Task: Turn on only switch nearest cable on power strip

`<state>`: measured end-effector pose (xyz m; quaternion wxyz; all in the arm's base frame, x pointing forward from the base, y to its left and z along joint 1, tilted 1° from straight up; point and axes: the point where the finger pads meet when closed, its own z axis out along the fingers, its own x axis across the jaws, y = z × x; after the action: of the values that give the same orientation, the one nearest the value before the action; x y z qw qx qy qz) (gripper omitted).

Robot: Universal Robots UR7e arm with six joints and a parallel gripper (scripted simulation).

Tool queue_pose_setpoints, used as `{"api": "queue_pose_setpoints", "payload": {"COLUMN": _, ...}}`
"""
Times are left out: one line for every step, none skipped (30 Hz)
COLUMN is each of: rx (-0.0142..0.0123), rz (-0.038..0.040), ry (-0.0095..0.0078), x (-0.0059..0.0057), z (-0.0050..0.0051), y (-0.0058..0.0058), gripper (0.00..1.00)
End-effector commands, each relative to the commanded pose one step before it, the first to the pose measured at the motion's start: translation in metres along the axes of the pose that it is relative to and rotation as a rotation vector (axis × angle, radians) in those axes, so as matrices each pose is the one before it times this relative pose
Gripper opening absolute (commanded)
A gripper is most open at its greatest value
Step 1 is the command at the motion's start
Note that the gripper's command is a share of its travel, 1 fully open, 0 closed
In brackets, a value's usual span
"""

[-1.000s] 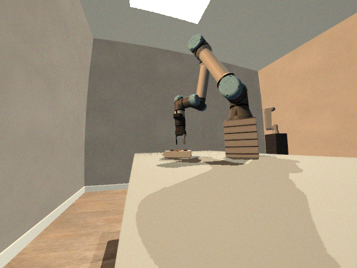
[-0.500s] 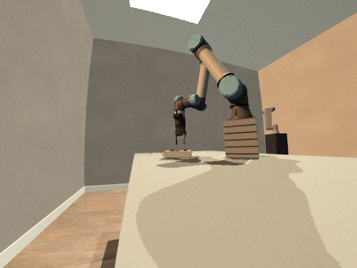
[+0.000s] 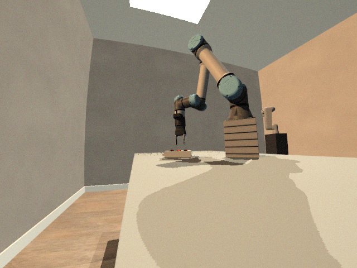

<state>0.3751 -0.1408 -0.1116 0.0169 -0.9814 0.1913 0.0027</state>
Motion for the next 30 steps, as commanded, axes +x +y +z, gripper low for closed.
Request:
{"api": "queue_pose_setpoints", "payload": {"rx": -0.00142, "rz": 0.00290, "ry": 0.00165, "x": 0.00002, "z": -0.00066, "y": 0.00100, "gripper": 1.00}}
{"api": "queue_pose_setpoints", "payload": {"rx": 0.00000, "rz": 0.00000, "ry": 0.00000, "x": 0.00000, "z": 0.00000, "y": 0.00000, "gripper": 1.00}}
{"api": "queue_pose_setpoints", "payload": {"rx": 0.00000, "rz": 0.00000, "ry": 0.00000, "x": 0.00000, "z": 0.00000, "y": 0.00000, "gripper": 1.00}}
{"api": "queue_pose_setpoints", "payload": {"rx": 0.00000, "rz": 0.00000, "ry": 0.00000, "x": 0.00000, "z": 0.00000, "y": 0.00000, "gripper": 1.00}}
{"api": "queue_pose_setpoints", "payload": {"rx": 0.00000, "rz": 0.00000, "ry": 0.00000, "x": 0.00000, "z": 0.00000, "y": 0.00000, "gripper": 1.00}}
{"api": "queue_pose_setpoints", "payload": {"rx": 0.00000, "rz": 0.00000, "ry": 0.00000, "x": 0.00000, "z": 0.00000, "y": 0.00000, "gripper": 1.00}}
{"api": "queue_pose_setpoints", "payload": {"rx": 0.00000, "rz": 0.00000, "ry": 0.00000, "x": 0.00000, "z": 0.00000, "y": 0.00000, "gripper": 1.00}}
{"api": "queue_pose_setpoints", "payload": {"rx": 0.00000, "rz": 0.00000, "ry": 0.00000, "x": 0.00000, "z": 0.00000, "y": 0.00000, "gripper": 1.00}}
{"api": "queue_pose_setpoints", "payload": {"rx": 0.00000, "rz": 0.00000, "ry": 0.00000, "x": 0.00000, "z": 0.00000, "y": 0.00000, "gripper": 1.00}}
{"api": "queue_pose_setpoints", "payload": {"rx": 0.00000, "rz": 0.00000, "ry": 0.00000, "x": 0.00000, "z": 0.00000, "y": 0.00000, "gripper": 1.00}}
{"api": "queue_pose_setpoints", "payload": {"rx": 0.00000, "rz": 0.00000, "ry": 0.00000, "x": 0.00000, "z": 0.00000, "y": 0.00000, "gripper": 1.00}}
{"api": "queue_pose_setpoints", "payload": {"rx": 0.00000, "rz": 0.00000, "ry": 0.00000, "x": 0.00000, "z": 0.00000, "y": 0.00000, "gripper": 1.00}}
{"api": "queue_pose_setpoints", "payload": {"rx": 0.00000, "rz": 0.00000, "ry": 0.00000, "x": 0.00000, "z": 0.00000, "y": 0.00000, "gripper": 1.00}}
{"api": "queue_pose_setpoints", "payload": {"rx": 0.00000, "rz": 0.00000, "ry": 0.00000, "x": 0.00000, "z": 0.00000, "y": 0.00000, "gripper": 1.00}}
{"api": "queue_pose_setpoints", "payload": {"rx": 0.00000, "rz": 0.00000, "ry": 0.00000, "x": 0.00000, "z": 0.00000, "y": 0.00000, "gripper": 1.00}}
{"api": "queue_pose_setpoints", "payload": {"rx": 0.00000, "rz": 0.00000, "ry": 0.00000, "x": 0.00000, "z": 0.00000, "y": 0.00000, "gripper": 1.00}}
{"api": "queue_pose_setpoints", "payload": {"rx": 0.00000, "rz": 0.00000, "ry": 0.00000, "x": 0.00000, "z": 0.00000, "y": 0.00000, "gripper": 1.00}}
{"api": "queue_pose_setpoints", "payload": {"rx": 0.00000, "rz": 0.00000, "ry": 0.00000, "x": 0.00000, "z": 0.00000, "y": 0.00000, "gripper": 1.00}}
{"api": "queue_pose_setpoints", "payload": {"rx": 0.00000, "rz": 0.00000, "ry": 0.00000, "x": 0.00000, "z": 0.00000, "y": 0.00000, "gripper": 1.00}}
{"api": "queue_pose_setpoints", "payload": {"rx": 0.00000, "rz": 0.00000, "ry": 0.00000, "x": 0.00000, "z": 0.00000, "y": 0.00000, "gripper": 1.00}}
{"api": "queue_pose_setpoints", "payload": {"rx": 0.00000, "rz": 0.00000, "ry": 0.00000, "x": 0.00000, "z": 0.00000, "y": 0.00000, "gripper": 1.00}}
{"api": "queue_pose_setpoints", "payload": {"rx": 0.00000, "rz": 0.00000, "ry": 0.00000, "x": 0.00000, "z": 0.00000, "y": 0.00000, "gripper": 1.00}}
{"api": "queue_pose_setpoints", "payload": {"rx": 0.00000, "rz": 0.00000, "ry": 0.00000, "x": 0.00000, "z": 0.00000, "y": 0.00000, "gripper": 1.00}}
{"api": "queue_pose_setpoints", "payload": {"rx": 0.00000, "rz": 0.00000, "ry": 0.00000, "x": 0.00000, "z": 0.00000, "y": 0.00000, "gripper": 1.00}}
{"api": "queue_pose_setpoints", "payload": {"rx": 0.00000, "rz": 0.00000, "ry": 0.00000, "x": 0.00000, "z": 0.00000, "y": 0.00000, "gripper": 1.00}}
{"api": "queue_pose_setpoints", "payload": {"rx": 0.00000, "rz": 0.00000, "ry": 0.00000, "x": 0.00000, "z": 0.00000, "y": 0.00000, "gripper": 1.00}}
{"api": "queue_pose_setpoints", "payload": {"rx": 0.00091, "rz": -0.00371, "ry": -0.00022, "x": 0.00047, "z": 0.00018, "y": -0.00089, "gripper": 1.00}}
{"api": "queue_pose_setpoints", "payload": {"rx": -0.00075, "rz": -0.00472, "ry": 0.00120, "x": 0.00063, "z": -0.00089, "y": 0.00001, "gripper": 1.00}}
{"api": "queue_pose_setpoints", "payload": {"rx": -0.00161, "rz": -0.01001, "ry": 0.00237, "x": 0.00144, "z": -0.00175, "y": -0.00001, "gripper": 1.00}}
{"api": "queue_pose_setpoints", "payload": {"rx": -0.00170, "rz": -0.01683, "ry": 0.00154, "x": 0.00125, "z": -0.00218, "y": -0.00029, "gripper": 1.00}}
